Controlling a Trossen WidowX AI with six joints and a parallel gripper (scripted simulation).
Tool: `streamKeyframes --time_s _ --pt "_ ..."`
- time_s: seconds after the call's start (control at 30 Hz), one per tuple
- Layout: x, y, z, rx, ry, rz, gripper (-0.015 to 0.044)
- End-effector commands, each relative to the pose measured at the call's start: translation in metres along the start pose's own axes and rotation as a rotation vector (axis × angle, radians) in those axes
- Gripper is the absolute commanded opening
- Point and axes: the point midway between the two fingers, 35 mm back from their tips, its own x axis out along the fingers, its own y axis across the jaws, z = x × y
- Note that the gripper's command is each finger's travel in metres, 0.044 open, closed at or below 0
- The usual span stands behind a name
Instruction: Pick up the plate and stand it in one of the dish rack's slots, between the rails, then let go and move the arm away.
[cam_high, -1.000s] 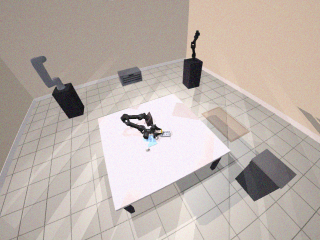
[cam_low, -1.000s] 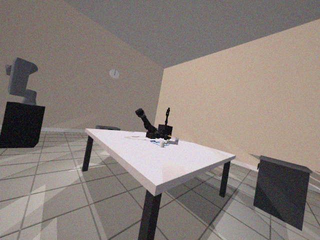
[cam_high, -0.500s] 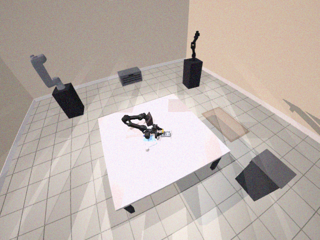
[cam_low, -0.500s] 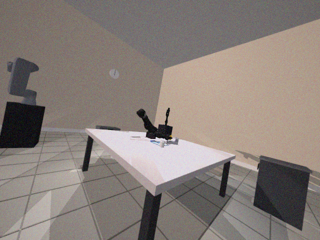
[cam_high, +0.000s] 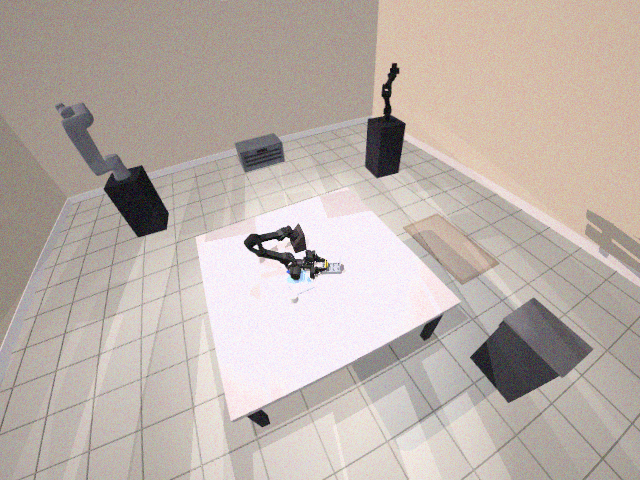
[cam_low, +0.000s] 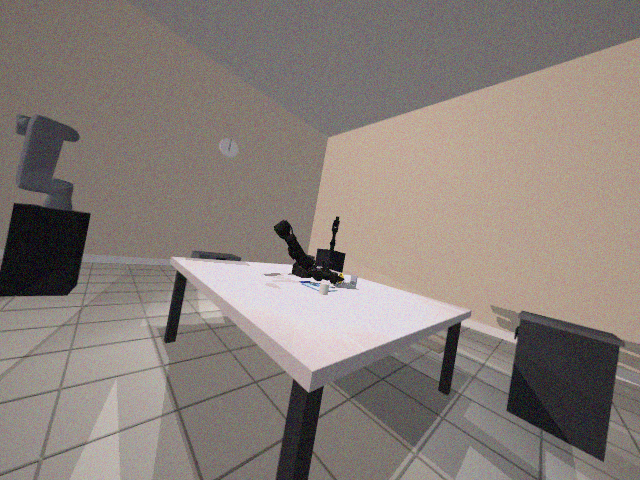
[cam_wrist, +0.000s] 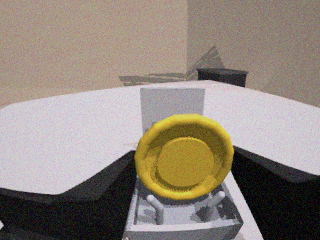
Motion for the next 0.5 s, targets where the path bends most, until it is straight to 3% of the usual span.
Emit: streamKeyframes --time_s 0.0,0.07,0.47 --pt "-0.0005 -0.0007 0.0003 0.003 0.001 -0.003 0.0" --pt "-0.0005 -0.0007 0.0003 0.003 0.001 -0.003 0.0" --pt "-0.0002 -0.0002 0.0002 0.0 0.0 -0.001 0.0315"
